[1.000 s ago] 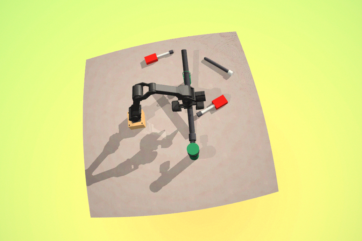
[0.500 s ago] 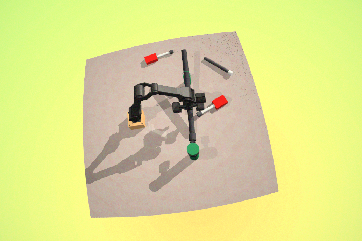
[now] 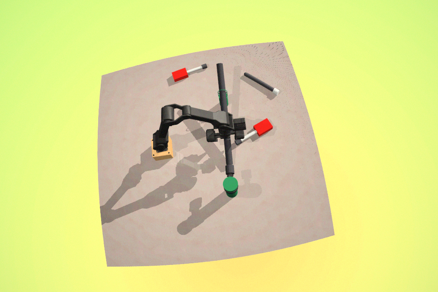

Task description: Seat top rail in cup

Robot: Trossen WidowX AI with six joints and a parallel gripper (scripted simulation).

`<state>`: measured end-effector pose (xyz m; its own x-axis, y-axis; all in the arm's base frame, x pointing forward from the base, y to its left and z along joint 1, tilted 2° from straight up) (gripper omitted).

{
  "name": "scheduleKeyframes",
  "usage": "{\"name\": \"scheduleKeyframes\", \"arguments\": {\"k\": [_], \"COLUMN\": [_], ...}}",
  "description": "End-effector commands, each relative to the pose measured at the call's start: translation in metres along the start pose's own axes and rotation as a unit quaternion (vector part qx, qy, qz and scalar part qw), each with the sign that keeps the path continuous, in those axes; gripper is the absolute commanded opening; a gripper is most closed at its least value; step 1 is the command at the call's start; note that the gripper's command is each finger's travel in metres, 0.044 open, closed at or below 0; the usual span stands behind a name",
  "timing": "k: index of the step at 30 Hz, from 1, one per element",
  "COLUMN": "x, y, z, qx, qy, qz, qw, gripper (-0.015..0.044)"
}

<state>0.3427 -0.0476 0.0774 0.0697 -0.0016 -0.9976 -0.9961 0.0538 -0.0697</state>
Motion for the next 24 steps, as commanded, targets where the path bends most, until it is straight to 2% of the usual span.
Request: {"name": "scheduleKeyframes", "arguments": {"k": [1, 8, 16, 24], "x": [0.0099, 0.0169, 0.0168, 0.0168], "y": [0.0025, 0.0032, 0.0031, 0.0031], "z": [-0.0004, -0.0004, -0.0004, -0.0004], "qx": [-0.002, -0.002, -0.002, -0.002], "qy": [0.002, 0.002, 0.002, 0.002], "qz": [0.005, 0.005, 0.005, 0.005], "qw": [1.000, 1.000, 1.000, 1.000], "gripper": [0.0440, 0.0440, 0.0230, 0.0177]}}
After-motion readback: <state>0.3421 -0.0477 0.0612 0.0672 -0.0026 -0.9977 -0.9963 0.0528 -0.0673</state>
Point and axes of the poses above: the point midway between the two fingers, 35 mm back from their tips, its own x axis out along the fingers, its own y axis across the jaws, z = x × y, the point moved 4 cm from there along -x, back along the fingers, and after that the axes turned 6 degrees about -x, right-handed, at the moved point
